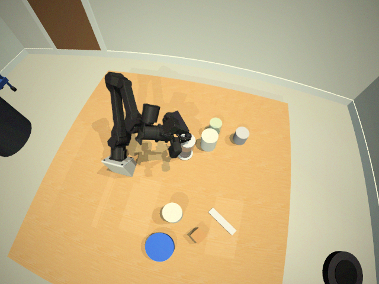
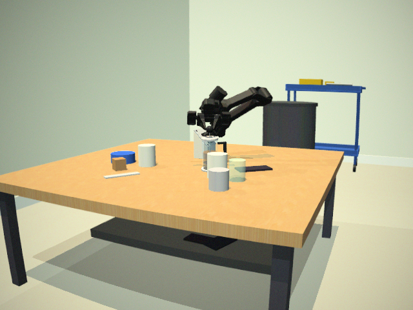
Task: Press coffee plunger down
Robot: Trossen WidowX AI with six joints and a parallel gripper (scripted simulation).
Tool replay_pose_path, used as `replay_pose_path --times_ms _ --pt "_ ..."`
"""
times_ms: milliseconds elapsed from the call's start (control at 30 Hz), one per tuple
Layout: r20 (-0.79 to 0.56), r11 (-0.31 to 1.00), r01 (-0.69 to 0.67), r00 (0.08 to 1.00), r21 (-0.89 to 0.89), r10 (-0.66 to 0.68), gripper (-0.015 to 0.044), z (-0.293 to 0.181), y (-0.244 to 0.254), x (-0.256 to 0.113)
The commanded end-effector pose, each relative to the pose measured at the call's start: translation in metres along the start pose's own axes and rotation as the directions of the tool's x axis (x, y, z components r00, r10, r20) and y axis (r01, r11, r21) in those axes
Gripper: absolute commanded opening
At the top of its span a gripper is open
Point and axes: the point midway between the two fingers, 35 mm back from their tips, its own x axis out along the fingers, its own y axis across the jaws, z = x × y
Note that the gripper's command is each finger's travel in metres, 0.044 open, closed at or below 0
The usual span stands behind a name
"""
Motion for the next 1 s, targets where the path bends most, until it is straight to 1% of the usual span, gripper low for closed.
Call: replay_pose_path --times_ms 0,967 --pt "-0.021 0.999 -0.008 1.0 0.032 0.009 0.0121 -0.0079 0.0002 0.004" --pt "-0.01 1.0 -0.003 1.0 0.018 0.003 0.0121 -0.0027 -0.0026 0.0046"
